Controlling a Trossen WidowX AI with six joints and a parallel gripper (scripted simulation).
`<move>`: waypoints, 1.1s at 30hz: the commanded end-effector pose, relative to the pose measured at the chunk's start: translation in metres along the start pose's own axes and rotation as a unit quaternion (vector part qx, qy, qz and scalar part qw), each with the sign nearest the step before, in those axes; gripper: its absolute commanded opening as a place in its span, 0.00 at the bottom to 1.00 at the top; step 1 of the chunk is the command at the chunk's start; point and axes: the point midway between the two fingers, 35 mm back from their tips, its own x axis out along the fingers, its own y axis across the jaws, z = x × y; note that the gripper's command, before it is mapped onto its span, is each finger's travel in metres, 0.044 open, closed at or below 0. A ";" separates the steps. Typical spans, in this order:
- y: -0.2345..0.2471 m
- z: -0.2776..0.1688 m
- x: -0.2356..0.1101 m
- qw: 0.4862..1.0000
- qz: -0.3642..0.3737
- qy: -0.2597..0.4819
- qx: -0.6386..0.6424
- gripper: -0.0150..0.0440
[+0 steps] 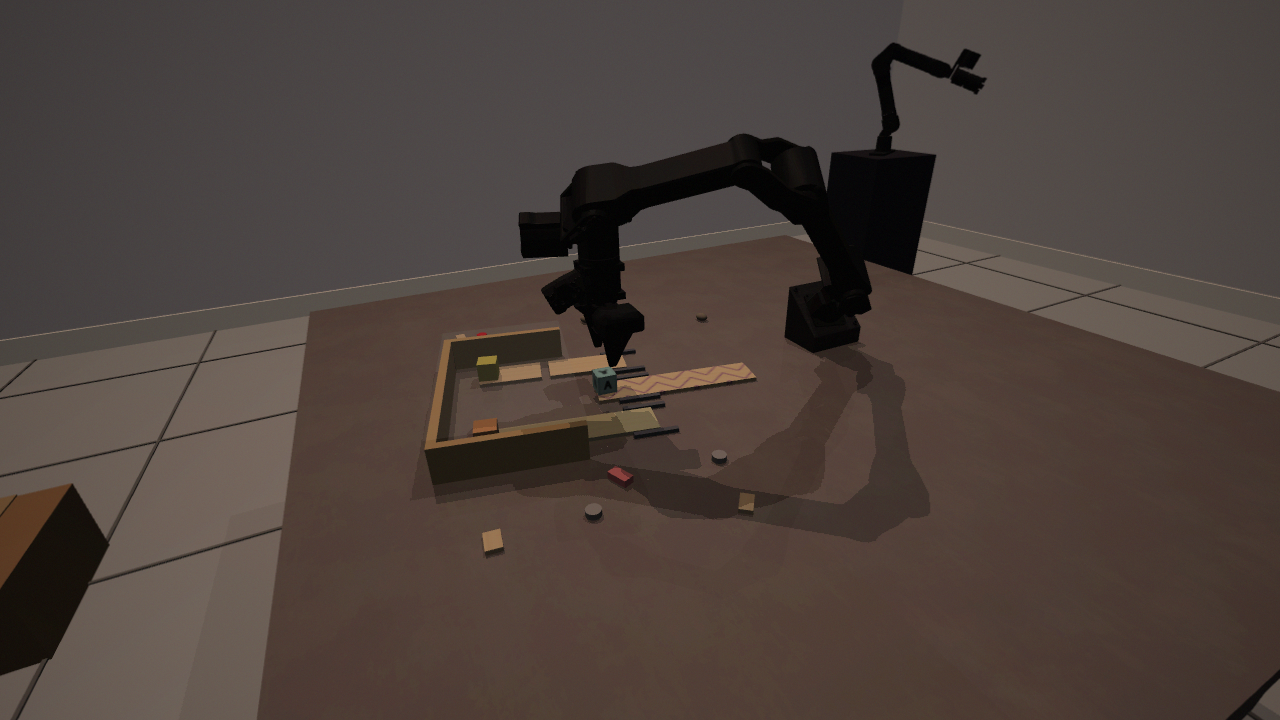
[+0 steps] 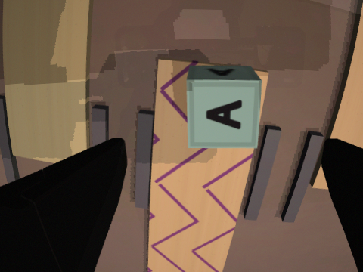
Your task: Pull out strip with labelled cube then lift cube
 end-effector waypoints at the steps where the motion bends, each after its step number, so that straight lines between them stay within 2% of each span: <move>1: 0.000 0.003 0.005 1.000 0.001 -0.002 0.001 0.69; 32: 0.000 0.003 0.051 1.000 0.002 -0.002 0.001 0.68; 33: 0.001 0.004 0.049 1.000 0.000 -0.001 -0.003 0.63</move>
